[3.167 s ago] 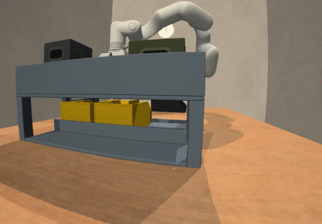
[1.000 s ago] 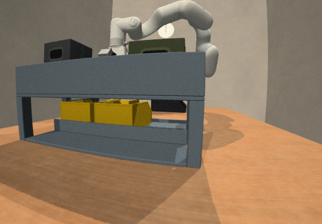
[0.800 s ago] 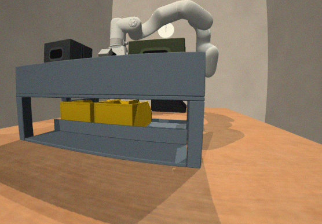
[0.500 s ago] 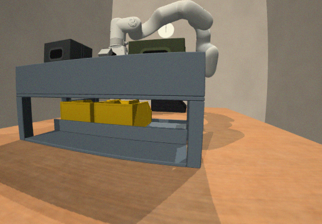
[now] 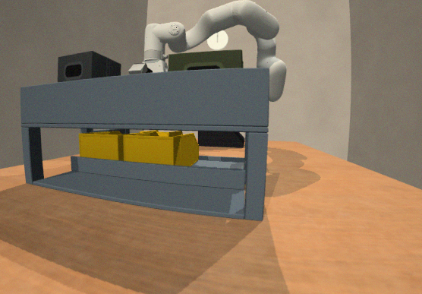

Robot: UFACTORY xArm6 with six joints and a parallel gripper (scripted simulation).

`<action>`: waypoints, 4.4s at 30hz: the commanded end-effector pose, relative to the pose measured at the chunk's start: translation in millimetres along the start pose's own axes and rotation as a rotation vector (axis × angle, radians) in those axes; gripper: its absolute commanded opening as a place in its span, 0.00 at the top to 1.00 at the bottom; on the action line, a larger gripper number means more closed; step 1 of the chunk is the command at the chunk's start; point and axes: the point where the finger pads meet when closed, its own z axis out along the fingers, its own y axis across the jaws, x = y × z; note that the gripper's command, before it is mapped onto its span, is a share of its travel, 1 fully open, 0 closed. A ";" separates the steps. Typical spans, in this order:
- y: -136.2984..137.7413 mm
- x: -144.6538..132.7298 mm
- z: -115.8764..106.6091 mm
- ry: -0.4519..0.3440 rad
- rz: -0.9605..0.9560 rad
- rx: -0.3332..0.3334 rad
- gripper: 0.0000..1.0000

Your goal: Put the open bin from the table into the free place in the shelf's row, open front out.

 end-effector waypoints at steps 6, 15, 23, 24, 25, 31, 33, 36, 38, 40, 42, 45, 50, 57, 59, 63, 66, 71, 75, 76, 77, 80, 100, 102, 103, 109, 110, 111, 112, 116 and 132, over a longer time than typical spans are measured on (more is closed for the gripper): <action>0.7 1.0 -2.0 0.003 -0.001 -0.003 0.72; 0.8 1.1 28.0 0.003 -0.001 -0.003 0.72; 0.8 1.1 28.0 0.003 -0.001 -0.003 0.72; 0.8 1.1 28.0 0.003 -0.001 -0.003 0.72; 0.8 1.1 28.0 0.003 -0.001 -0.003 0.72; 0.8 1.2 72.5 0.003 -0.001 -0.003 0.72; 0.8 1.2 72.5 0.003 -0.001 -0.003 0.72; 0.8 1.2 72.5 0.003 -0.001 -0.003 0.72; 0.8 1.2 72.5 0.003 -0.001 -0.003 0.72; 0.8 1.2 72.5 0.003 -0.001 -0.003 0.72; 0.8 1.2 72.5 0.003 -0.001 -0.003 0.72; 0.7 1.2 71.9 0.003 -0.001 -0.003 0.72; 0.5 1.0 72.1 0.003 -0.001 -0.003 0.72; 0.5 1.0 72.1 0.003 -0.001 -0.003 0.72; 0.5 1.0 72.1 0.003 -0.001 -0.003 0.72; 0.6 1.1 68.1 0.003 -0.001 -0.003 0.72; 0.6 1.1 67.0 0.003 -0.001 -0.003 0.72; 0.6 1.1 67.0 0.003 -0.001 -0.003 0.72; 0.6 1.1 67.0 0.003 -0.001 -0.003 0.72; 0.6 1.1 67.0 0.003 -0.001 -0.003 0.72; 0.6 1.1 66.6 0.003 -0.001 -0.003 0.72; 0.6 1.1 65.0 0.003 -0.001 -0.003 0.72; 0.7 1.2 63.1 0.003 -0.001 -0.003 0.72; 0.7 1.2 63.1 0.003 -0.001 -0.003 0.72; 0.7 1.2 63.1 0.003 -0.001 -0.003 0.72; 0.7 1.2 63.1 0.003 -0.001 -0.003 0.72; 0.7 1.2 63.1 0.003 -0.001 -0.003 0.72; 0.7 1.2 65.2 0.003 -0.001 -0.003 0.72; 0.7 1.2 67.2 0.003 -0.001 -0.003 0.72; 0.7 1.2 73.2 0.003 -0.001 -0.003 0.72; 0.8 1.3 83.0 0.003 -0.001 -0.003 0.72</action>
